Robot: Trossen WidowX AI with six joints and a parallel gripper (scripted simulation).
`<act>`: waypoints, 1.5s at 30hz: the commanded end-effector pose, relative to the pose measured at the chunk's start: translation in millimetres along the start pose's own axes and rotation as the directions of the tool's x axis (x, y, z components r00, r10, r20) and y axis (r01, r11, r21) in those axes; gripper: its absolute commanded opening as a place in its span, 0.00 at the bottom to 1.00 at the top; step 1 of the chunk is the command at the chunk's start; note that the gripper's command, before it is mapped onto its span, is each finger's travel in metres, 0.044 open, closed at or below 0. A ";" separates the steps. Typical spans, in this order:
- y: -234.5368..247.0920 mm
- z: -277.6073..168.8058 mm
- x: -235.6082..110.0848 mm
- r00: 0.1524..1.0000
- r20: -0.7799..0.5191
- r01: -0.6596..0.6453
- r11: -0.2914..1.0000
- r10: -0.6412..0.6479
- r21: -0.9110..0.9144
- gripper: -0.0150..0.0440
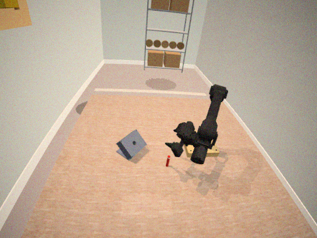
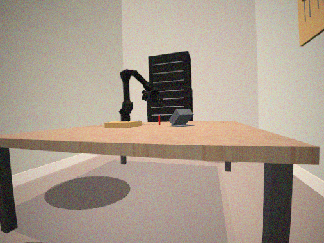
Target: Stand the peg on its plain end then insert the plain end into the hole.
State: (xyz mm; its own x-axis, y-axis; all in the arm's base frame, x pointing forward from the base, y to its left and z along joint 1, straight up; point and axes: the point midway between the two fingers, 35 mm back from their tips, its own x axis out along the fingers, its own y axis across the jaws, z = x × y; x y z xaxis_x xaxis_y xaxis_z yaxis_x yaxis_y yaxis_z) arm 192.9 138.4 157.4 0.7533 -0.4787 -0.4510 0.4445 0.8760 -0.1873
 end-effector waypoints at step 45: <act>40.2 -24.2 14.2 0.457 -0.864 -0.297 0.952 0.210 0.074 1.00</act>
State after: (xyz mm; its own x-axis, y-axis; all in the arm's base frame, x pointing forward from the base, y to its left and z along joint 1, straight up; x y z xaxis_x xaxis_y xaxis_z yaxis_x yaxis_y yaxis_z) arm 209.1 167.0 122.0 0.0205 0.0064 -0.9998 0.2412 0.9704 0.0111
